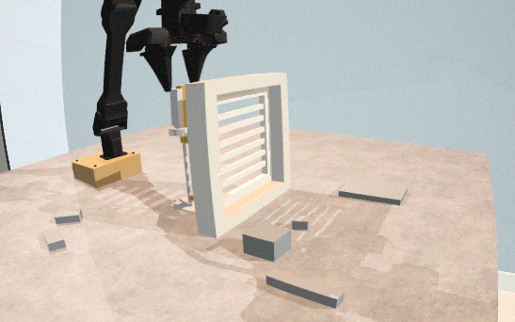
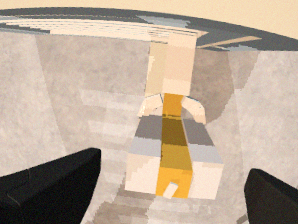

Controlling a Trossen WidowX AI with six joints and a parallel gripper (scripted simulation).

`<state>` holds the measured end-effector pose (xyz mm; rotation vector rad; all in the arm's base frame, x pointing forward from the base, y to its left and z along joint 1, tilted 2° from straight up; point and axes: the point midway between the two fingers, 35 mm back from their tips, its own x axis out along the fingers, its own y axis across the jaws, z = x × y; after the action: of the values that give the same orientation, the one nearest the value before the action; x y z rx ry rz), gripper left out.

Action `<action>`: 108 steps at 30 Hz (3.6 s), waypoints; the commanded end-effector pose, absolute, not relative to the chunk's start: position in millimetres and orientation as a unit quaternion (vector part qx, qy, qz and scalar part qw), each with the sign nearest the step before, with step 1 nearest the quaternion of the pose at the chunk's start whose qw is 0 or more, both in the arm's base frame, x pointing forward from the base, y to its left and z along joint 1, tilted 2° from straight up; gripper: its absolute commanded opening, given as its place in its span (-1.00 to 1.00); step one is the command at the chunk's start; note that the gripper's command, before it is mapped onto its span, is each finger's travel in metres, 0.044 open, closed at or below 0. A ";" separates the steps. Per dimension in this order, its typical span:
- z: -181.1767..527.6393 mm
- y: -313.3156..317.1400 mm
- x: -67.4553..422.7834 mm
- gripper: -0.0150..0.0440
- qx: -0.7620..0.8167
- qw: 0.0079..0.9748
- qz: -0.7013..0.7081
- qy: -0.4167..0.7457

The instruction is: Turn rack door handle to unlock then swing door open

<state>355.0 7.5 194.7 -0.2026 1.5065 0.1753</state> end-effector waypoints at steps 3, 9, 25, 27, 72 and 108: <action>184.3 7.6 355.3 0.49 -0.094 0.717 0.083 0.686; 174.8 7.4 355.6 0.49 -0.095 0.713 0.083 0.690; 151.5 7.1 354.7 0.49 -0.096 0.703 0.084 0.700; 151.5 7.1 354.7 0.31 -0.096 0.703 0.084 0.700; 151.6 7.2 354.7 -0.43 0.288 0.648 -0.296 0.639; 151.5 7.1 354.7 0.28 0.520 0.482 -0.525 0.470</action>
<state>354.7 6.4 151.8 1.2589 1.1476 -1.2750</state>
